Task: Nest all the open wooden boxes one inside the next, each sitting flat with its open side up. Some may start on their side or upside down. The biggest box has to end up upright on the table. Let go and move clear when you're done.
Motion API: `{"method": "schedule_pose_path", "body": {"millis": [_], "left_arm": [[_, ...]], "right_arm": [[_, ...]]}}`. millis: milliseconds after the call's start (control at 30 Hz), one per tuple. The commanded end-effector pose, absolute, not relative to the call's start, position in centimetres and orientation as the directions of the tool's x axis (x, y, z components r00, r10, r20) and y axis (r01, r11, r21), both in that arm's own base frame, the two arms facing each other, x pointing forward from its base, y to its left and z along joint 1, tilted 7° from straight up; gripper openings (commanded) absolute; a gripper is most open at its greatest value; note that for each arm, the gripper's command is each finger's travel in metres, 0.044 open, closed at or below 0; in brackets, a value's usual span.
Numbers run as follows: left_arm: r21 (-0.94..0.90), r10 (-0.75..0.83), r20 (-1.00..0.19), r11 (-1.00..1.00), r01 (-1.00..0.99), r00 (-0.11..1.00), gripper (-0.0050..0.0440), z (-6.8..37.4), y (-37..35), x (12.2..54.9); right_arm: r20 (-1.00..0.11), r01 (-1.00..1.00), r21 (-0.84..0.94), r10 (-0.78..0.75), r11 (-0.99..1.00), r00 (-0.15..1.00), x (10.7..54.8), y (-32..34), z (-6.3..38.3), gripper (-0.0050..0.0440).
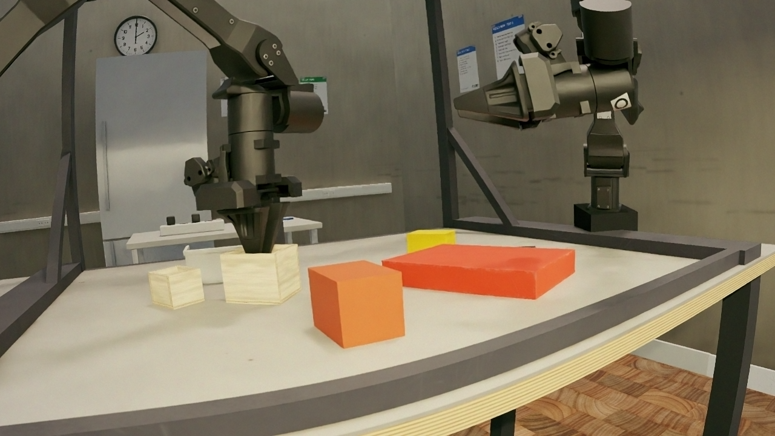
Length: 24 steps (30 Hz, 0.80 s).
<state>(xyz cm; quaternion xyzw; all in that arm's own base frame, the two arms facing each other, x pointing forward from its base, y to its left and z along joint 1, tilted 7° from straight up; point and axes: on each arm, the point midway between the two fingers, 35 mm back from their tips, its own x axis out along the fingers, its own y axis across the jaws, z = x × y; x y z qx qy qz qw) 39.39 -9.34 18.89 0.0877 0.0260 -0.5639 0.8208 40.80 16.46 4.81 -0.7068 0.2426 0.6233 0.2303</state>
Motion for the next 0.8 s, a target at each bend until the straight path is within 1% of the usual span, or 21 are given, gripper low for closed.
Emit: {"method": "schedule_pose_path", "body": {"millis": [0, 467, 533, 633, 767], "left_arm": [[0.131, -0.922, -0.134, 0.347, 0.928, 0.364, 0.0400, 19.62, -9.32, 39.38], [0.131, -0.922, -0.134, 0.347, 0.928, 0.364, 0.0400, 19.62, -9.32, 39.38], [0.131, -0.922, -0.134, 0.347, 0.928, 0.364, 0.0400, 19.62, -9.32, 39.38], [0.131, -0.922, -0.134, 0.347, 0.928, 0.364, 0.0400, 19.62, -9.32, 39.38], [0.131, -0.922, -0.134, 0.347, 0.928, 0.364, 0.0400, 19.62, -9.32, 39.38]], "right_arm": [[-0.991, -0.629, -0.047, -0.045, -0.776, 0.130, 41.06, 16.59, 5.84, 0.0111], [-0.991, -0.629, -0.047, -0.045, -0.776, 0.130, 41.06, 16.59, 5.84, 0.0017], [-0.991, -0.629, -0.047, -0.045, -0.776, 0.130, 41.06, 16.59, 5.84, 0.0017], [-0.991, -0.629, -0.047, -0.045, -0.776, 0.130, 41.06, 16.59, 5.84, 0.0000], [-0.991, -0.629, -0.047, -0.045, -0.776, 0.130, 41.06, 16.59, 5.84, 0.0000]]}}
